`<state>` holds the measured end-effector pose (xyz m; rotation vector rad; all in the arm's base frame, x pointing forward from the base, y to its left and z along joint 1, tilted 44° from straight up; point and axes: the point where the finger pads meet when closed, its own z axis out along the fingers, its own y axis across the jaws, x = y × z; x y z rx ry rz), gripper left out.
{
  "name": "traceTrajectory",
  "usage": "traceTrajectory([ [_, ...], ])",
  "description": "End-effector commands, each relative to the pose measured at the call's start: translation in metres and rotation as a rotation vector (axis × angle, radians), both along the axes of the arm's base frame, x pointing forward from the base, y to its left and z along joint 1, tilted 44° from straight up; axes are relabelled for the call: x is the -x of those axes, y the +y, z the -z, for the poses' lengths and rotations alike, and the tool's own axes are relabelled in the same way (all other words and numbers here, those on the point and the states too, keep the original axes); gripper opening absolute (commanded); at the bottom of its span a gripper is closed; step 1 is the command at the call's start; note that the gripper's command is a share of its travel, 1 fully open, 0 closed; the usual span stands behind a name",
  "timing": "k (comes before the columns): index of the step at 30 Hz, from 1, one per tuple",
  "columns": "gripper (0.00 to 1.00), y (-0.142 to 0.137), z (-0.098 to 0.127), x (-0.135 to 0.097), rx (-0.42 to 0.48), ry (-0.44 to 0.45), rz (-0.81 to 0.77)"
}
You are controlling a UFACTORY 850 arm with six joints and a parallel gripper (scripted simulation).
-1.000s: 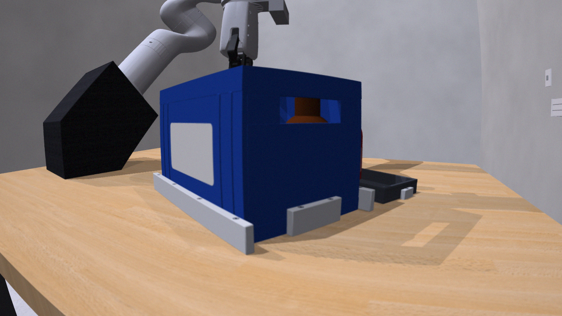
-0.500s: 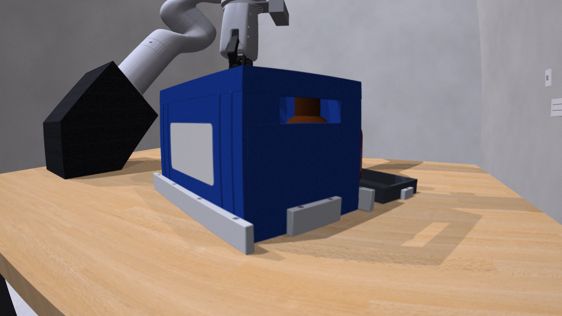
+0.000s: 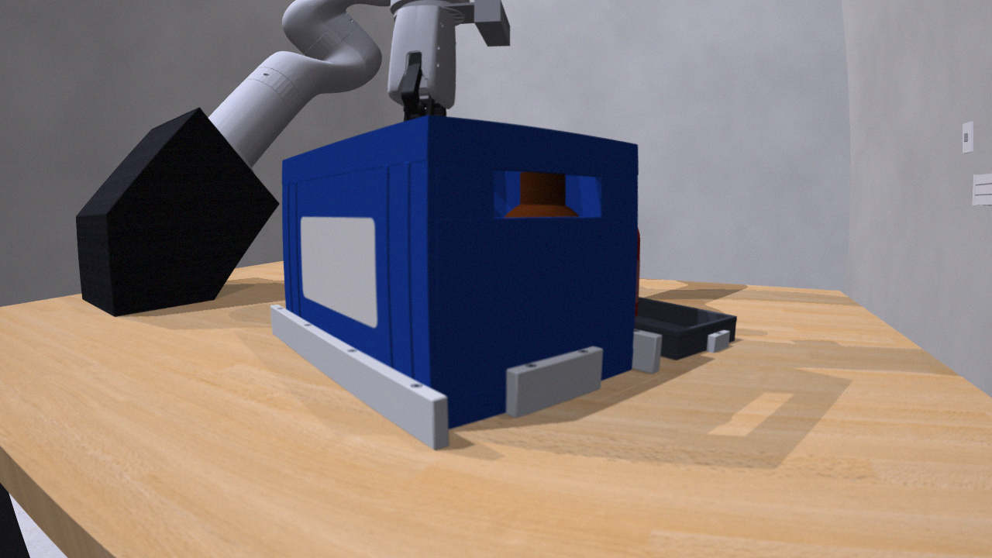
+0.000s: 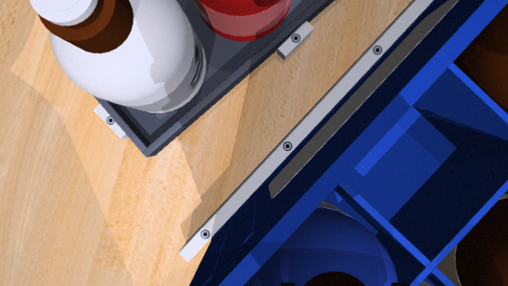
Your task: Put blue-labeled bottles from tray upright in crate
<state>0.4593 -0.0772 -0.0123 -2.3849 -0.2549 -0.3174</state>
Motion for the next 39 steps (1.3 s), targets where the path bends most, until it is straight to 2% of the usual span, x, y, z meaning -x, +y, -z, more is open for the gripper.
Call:
traceTrajectory([
  [1,0.00,-0.0008,-0.0004,-0.0007,0.001,-0.002,0.001],
  [39,0.00,0.0017,0.0022,-0.0013,0.001,-0.002,0.001],
])
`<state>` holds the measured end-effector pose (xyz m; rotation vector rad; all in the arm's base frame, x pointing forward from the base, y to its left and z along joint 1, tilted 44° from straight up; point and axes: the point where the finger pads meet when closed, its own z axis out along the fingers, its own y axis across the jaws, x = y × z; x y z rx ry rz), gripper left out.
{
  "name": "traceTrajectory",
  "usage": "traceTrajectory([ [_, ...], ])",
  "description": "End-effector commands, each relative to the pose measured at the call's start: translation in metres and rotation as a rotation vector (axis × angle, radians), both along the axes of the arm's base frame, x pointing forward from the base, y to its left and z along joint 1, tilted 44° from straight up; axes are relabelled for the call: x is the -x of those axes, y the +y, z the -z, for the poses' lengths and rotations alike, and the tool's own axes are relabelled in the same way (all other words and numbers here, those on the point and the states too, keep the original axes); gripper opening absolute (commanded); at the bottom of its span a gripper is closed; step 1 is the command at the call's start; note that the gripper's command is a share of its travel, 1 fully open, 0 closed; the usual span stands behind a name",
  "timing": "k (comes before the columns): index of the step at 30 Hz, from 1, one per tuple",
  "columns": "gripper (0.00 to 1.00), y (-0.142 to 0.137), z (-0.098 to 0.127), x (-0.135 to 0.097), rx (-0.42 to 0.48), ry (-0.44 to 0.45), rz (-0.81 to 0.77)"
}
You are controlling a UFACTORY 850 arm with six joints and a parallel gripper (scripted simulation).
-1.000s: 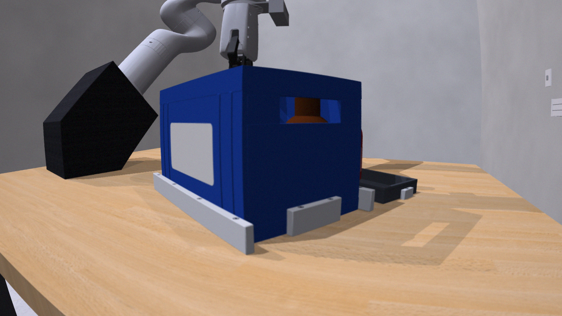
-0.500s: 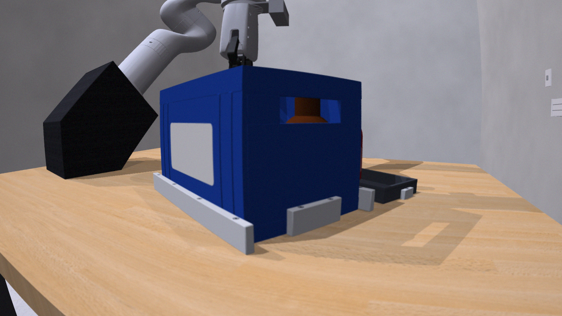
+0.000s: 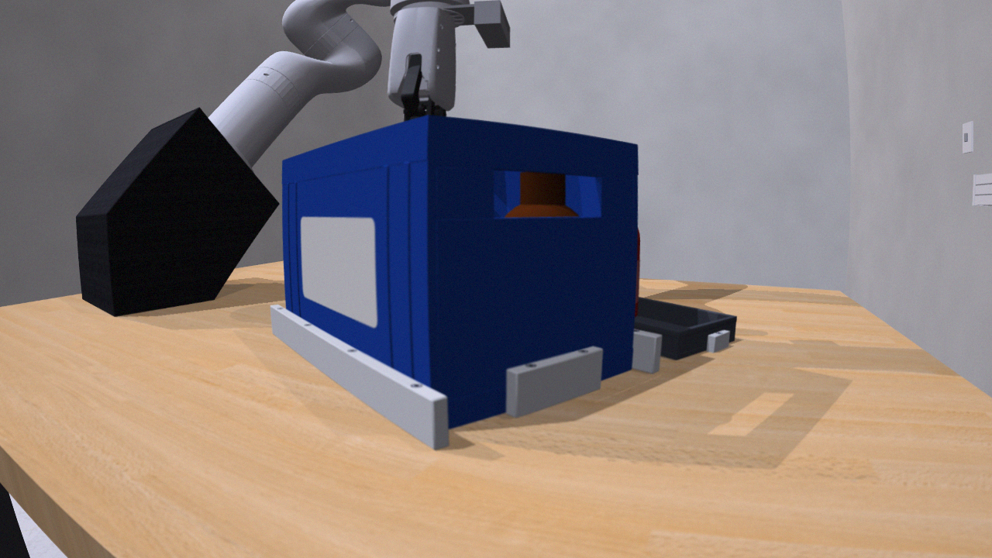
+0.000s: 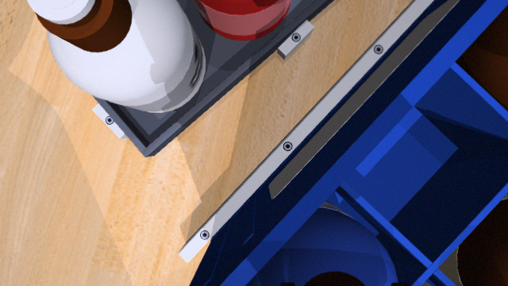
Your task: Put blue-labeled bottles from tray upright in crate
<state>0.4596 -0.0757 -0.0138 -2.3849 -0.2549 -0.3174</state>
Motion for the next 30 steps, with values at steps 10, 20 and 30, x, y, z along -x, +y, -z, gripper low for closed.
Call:
traceTrajectory([
  [10,0.00,0.0026,0.0032,-0.0015,0.001,-0.002,0.001],
  [20,0.00,0.0059,0.0068,-0.0023,0.001,-0.002,0.001],
  [30,0.00,0.0083,0.0093,-0.0028,0.001,-0.002,0.001],
])
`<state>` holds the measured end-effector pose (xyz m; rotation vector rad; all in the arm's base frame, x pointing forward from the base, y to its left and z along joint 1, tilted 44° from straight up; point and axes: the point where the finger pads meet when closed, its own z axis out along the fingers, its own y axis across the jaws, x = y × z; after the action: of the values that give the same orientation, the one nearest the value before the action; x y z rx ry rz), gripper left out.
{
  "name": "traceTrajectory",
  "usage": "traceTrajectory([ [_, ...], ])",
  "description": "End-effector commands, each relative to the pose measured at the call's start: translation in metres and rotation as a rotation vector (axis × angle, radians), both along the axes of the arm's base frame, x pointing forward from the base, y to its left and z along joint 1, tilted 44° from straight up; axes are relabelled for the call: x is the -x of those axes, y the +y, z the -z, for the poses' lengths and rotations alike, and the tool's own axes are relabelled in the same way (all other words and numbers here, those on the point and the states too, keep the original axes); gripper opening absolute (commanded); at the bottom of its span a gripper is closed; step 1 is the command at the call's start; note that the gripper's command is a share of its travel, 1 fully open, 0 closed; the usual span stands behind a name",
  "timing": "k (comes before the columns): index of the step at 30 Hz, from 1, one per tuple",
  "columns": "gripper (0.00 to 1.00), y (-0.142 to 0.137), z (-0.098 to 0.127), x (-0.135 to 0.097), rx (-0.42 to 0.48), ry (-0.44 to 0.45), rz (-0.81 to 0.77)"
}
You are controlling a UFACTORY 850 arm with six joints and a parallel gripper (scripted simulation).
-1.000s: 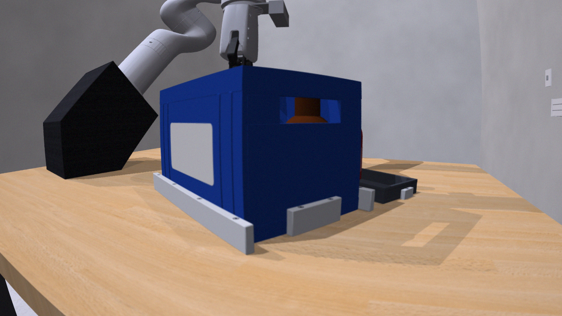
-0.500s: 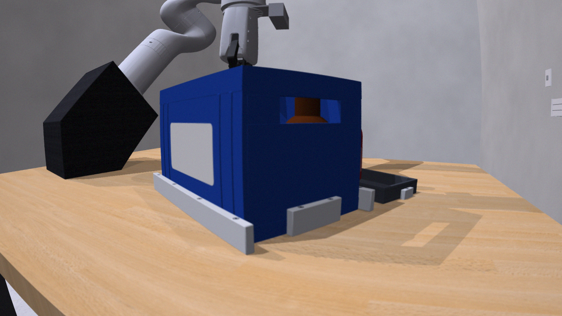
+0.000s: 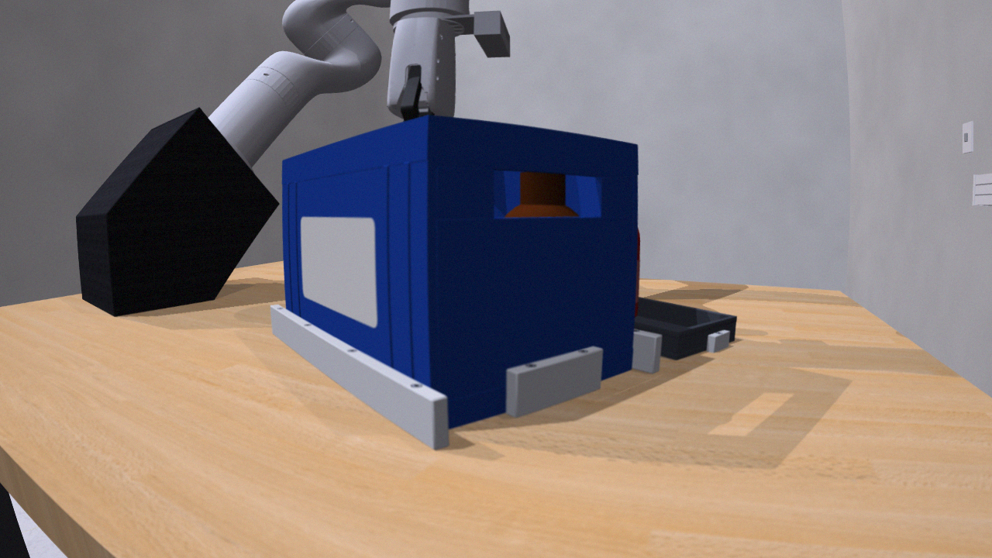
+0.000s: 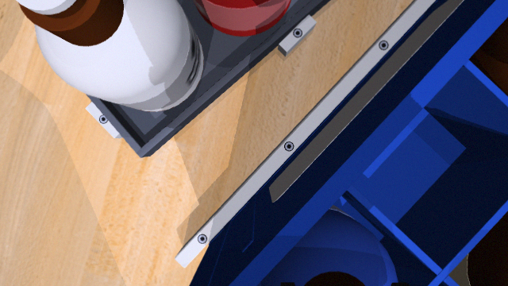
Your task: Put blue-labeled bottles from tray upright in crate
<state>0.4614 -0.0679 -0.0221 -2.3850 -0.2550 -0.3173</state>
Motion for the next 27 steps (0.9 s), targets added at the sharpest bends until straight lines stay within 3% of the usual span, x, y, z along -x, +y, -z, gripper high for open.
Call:
traceTrajectory([
  [1,0.00,0.0007,0.0012,-0.0011,0.001,-0.002,0.001],
  [27,0.00,0.0029,0.0036,-0.0016,0.001,-0.002,0.001],
])
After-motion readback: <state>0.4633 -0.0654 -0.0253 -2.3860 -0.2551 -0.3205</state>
